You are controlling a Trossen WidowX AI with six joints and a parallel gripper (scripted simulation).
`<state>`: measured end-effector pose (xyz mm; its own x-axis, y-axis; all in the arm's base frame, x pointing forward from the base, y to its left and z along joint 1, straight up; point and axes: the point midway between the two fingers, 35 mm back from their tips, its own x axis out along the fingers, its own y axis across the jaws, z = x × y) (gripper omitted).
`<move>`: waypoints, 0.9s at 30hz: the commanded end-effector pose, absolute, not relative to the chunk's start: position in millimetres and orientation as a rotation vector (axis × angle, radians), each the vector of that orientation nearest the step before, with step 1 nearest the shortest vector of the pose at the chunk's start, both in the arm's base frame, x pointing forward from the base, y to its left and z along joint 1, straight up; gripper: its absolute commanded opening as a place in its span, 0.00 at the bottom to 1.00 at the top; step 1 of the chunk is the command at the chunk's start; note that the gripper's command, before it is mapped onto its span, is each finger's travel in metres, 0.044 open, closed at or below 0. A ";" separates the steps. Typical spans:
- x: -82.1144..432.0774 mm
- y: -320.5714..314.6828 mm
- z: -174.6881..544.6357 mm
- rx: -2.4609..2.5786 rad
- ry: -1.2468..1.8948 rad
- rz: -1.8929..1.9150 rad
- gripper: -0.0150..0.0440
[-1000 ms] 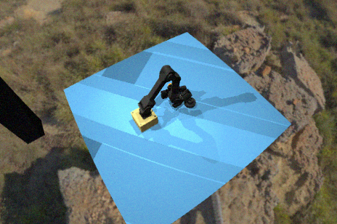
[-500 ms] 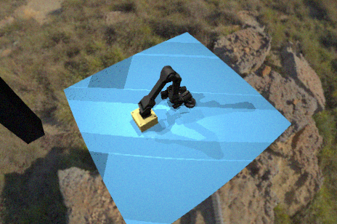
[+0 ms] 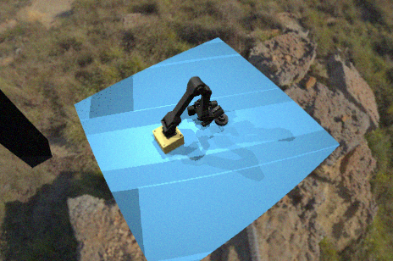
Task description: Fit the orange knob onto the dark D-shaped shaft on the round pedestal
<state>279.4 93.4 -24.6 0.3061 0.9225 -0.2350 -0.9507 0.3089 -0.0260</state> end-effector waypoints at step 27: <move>278.8 93.4 54.3 -0.172 0.188 1.247 1.00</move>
